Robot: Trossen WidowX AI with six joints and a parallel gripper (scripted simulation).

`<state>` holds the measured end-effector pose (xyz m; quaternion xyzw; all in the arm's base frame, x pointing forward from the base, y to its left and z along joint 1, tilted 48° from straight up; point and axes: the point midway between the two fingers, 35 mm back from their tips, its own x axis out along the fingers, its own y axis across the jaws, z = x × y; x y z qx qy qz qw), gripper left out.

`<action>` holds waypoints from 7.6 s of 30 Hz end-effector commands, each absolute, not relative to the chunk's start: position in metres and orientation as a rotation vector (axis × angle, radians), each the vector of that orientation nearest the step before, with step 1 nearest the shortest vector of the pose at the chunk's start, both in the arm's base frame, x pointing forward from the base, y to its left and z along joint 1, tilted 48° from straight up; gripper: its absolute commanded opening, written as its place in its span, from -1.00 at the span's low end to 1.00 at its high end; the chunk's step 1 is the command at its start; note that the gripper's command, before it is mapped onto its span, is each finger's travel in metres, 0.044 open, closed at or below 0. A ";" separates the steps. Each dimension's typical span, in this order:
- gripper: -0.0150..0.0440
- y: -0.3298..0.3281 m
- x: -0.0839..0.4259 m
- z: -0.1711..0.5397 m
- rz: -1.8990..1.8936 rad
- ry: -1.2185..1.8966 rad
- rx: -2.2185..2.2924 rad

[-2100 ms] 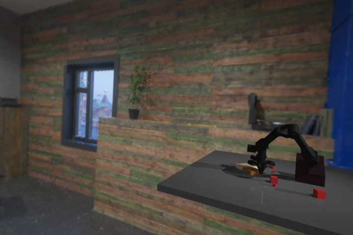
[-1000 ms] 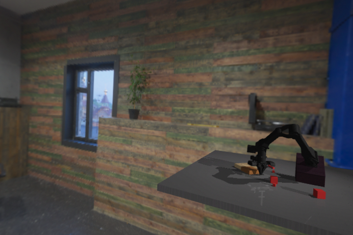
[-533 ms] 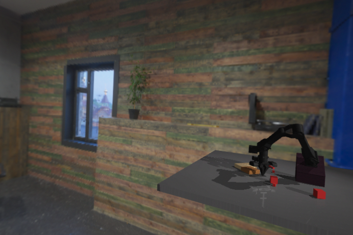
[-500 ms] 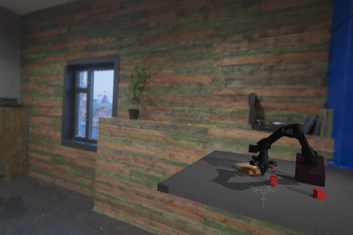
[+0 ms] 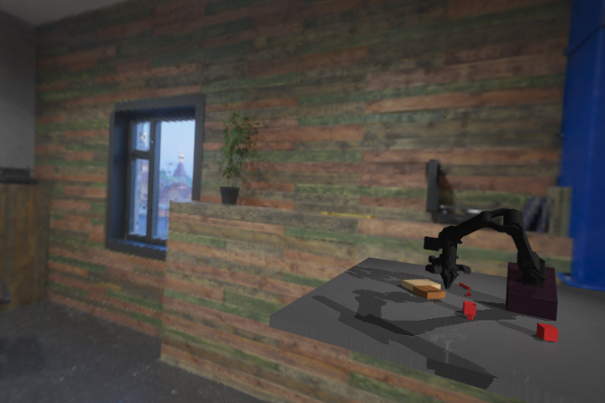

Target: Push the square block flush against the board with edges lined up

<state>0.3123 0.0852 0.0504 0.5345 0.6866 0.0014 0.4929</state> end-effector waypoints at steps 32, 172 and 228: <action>-0.49 0.081 0.412 0.061 0.875 1.249 0.349; -0.49 0.049 0.341 -0.064 1.117 1.030 0.003; -0.49 -0.009 0.314 -0.047 1.116 1.033 0.002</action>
